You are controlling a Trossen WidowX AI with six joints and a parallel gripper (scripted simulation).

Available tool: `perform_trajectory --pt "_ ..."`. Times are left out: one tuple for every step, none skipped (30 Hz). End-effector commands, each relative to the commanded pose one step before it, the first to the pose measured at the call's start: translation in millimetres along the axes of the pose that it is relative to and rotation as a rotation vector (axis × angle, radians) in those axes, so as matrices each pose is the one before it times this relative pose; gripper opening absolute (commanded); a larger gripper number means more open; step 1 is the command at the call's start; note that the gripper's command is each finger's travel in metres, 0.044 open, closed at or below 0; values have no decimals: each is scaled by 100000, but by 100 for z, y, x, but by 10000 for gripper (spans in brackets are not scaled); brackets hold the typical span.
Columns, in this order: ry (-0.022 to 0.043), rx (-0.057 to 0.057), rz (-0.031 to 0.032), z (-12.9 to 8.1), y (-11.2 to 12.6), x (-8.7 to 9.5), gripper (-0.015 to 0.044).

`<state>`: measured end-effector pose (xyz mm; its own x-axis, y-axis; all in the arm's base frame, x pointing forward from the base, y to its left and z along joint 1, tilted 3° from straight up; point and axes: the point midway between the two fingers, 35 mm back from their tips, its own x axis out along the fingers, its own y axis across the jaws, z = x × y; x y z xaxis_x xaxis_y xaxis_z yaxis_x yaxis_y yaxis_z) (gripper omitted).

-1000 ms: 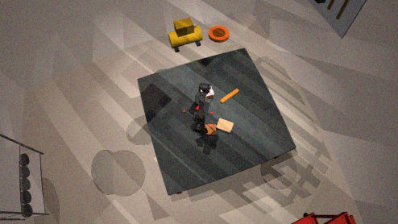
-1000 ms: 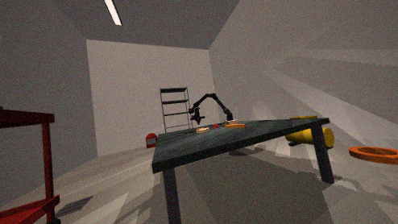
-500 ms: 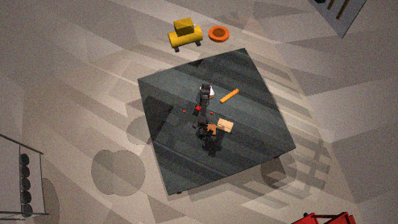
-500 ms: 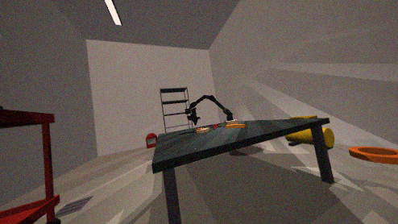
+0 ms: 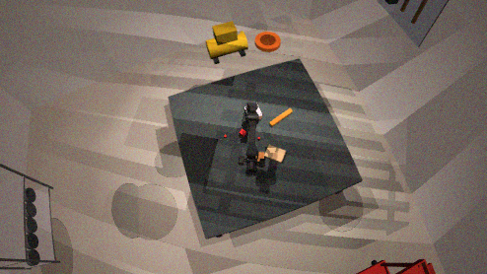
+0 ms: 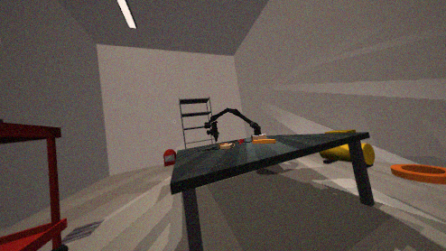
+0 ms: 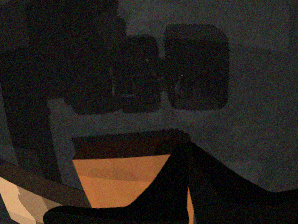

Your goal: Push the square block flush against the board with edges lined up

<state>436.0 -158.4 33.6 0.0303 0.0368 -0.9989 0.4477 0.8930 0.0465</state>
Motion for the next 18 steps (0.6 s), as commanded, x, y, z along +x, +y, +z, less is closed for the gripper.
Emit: perform_trajectory --pt "128 -2454 414 203 103 383 0" --pt "-10 -863 3 91 57 924 0" --pt "-7 -1432 10 103 93 1541 0" --pt "7 -1422 19 42 92 1542 0" --pt "7 -853 12 -4 53 923 0" --pt "3 -284 4 -6 18 307 0" --pt "0 0 0 0 0 0 0" --pt "0 0 0 0 0 0 0" --pt "0 0 0 0 0 0 0" --pt "0 0 0 0 0 0 0" --pt "1 0 0 -12 0 -1 0" --pt "2 0 0 -24 1 -1 0" --pt "3 0 0 -36 1 -2 0" --pt "4 0 0 -48 1 -2 0" --pt "4 0 0 -60 1 -3 0" --pt "5 0 0 -70 1 -3 0" --pt "5 0 0 -75 1 -3 0" --pt "6 0 0 -75 1 -3 0"
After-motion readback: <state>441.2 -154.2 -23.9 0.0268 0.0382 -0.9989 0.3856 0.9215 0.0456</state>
